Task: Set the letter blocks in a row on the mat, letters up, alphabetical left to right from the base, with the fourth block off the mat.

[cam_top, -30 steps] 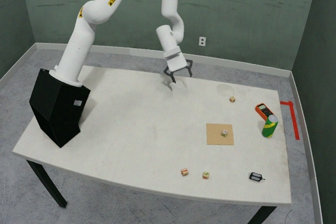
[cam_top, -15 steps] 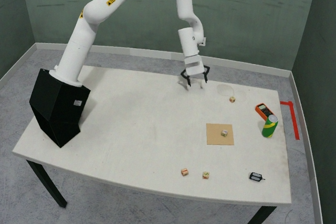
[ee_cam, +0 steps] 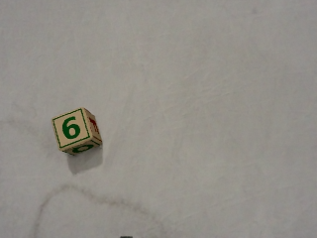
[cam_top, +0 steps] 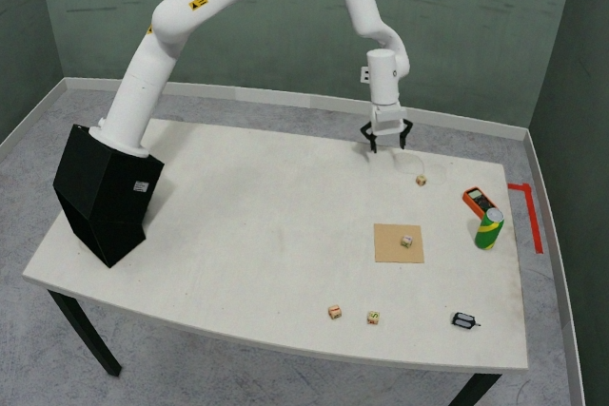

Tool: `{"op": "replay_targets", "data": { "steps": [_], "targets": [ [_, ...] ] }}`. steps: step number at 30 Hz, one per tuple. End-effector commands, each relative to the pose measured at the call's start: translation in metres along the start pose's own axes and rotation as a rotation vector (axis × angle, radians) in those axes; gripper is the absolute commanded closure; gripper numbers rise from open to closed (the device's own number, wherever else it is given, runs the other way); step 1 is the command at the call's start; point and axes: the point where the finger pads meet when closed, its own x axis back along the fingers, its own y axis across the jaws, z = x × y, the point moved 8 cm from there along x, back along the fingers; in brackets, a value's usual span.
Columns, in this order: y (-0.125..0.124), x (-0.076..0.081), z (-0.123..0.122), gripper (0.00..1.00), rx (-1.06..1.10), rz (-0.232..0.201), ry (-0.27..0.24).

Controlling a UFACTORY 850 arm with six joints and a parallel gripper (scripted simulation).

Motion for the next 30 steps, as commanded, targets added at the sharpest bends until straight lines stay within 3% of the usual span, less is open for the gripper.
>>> {"op": "replay_targets", "data": {
  "steps": [1,3,4,7,12,30],
  "targets": [
    [-0.024,0.001,0.007,0.0,0.024,-0.033,-0.078],
    [-0.044,0.008,0.017,0.0,0.055,-0.056,-0.138],
    [-0.044,0.008,0.017,0.0,0.055,-0.056,-0.138],
    [-0.063,0.018,0.031,0.0,0.091,-0.082,-0.201],
    [-0.076,0.027,0.041,0.0,0.119,-0.102,-0.244],
    [-0.079,0.029,0.044,0.0,0.126,-0.107,-0.254]
  ]
}}
